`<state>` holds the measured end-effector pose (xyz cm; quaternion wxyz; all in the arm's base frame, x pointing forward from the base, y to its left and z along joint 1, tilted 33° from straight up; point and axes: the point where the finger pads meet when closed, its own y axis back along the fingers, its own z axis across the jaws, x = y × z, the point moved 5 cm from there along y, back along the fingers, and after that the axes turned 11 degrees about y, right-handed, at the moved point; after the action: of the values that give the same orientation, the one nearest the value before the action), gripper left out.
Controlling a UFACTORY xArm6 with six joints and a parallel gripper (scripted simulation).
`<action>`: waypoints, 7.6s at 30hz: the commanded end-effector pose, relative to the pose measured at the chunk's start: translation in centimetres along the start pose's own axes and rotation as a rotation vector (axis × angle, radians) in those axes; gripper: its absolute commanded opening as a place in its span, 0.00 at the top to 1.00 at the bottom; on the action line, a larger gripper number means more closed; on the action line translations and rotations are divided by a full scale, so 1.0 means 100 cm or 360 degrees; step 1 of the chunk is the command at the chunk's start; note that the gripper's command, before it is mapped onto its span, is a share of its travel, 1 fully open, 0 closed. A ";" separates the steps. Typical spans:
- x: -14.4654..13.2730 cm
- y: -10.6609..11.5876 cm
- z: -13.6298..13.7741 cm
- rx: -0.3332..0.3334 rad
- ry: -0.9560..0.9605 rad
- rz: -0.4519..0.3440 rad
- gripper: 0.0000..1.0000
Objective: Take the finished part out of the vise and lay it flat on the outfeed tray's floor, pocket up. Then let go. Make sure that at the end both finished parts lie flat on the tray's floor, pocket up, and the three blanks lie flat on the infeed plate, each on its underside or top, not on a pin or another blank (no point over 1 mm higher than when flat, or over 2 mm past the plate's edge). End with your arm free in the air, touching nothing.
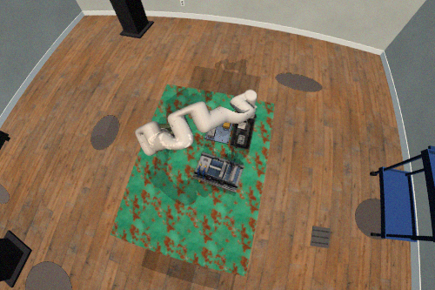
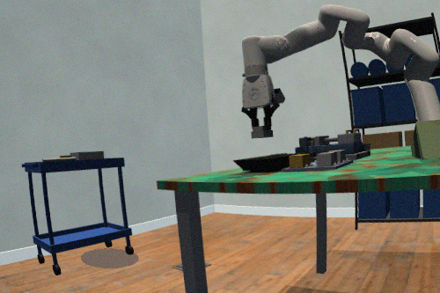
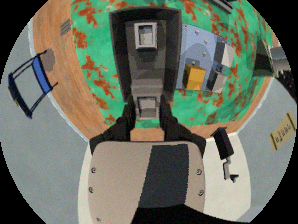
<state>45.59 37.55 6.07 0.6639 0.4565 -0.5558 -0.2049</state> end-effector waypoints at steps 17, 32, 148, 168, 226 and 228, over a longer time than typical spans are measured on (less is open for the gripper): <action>-0.001 -0.033 -0.002 0.0007 -0.0002 -0.0004 1.00; -0.001 -0.057 -0.002 0.0007 -0.0002 -0.0004 1.00; -0.001 -0.090 -0.003 0.0007 -0.0003 -0.0004 0.31; -0.001 -0.090 -0.003 0.0007 -0.0003 -0.0004 0.31; -0.001 0.053 -0.002 0.0007 -0.0003 -0.0004 1.00; -0.001 0.053 -0.002 0.0007 -0.0003 -0.0004 1.00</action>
<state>44.47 40.17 10.25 0.6638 0.4563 -0.5560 -0.2050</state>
